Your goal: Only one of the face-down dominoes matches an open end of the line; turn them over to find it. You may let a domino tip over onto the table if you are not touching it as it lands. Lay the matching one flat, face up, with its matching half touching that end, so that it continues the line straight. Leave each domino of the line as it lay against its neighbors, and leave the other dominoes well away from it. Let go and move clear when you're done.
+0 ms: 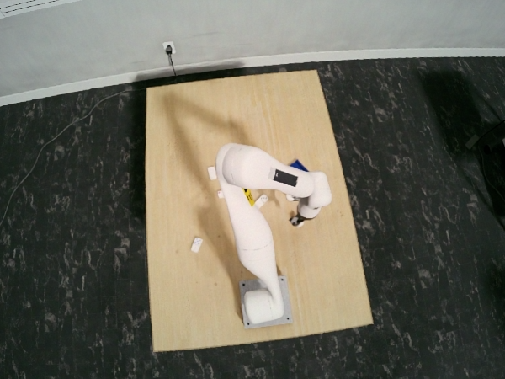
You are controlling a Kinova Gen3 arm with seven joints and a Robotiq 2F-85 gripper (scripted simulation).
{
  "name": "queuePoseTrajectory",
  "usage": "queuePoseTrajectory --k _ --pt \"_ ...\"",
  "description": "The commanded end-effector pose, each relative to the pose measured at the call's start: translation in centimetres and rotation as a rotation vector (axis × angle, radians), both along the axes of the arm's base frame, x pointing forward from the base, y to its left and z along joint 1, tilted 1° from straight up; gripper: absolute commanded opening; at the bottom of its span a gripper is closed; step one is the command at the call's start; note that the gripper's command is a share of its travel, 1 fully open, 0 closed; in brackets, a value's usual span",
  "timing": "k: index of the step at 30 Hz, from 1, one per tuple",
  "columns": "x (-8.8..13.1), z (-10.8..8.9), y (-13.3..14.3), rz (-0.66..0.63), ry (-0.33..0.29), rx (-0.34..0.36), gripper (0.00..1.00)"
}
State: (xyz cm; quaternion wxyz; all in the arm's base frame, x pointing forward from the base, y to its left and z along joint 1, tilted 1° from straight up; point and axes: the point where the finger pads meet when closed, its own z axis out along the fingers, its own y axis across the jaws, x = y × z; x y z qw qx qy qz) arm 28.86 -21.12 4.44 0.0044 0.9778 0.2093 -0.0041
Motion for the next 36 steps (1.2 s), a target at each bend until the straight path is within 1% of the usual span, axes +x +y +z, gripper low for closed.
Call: queuePoseTrajectory --k 1,25,36 --pt "0.0 0.0 0.0 0.0 -0.001 0.0 0.49" --pt "0.1 -0.4 0.0 -0.002 -0.002 0.002 0.49" --pt "0.1 -1.3 0.0 -0.002 -0.002 0.002 0.49"
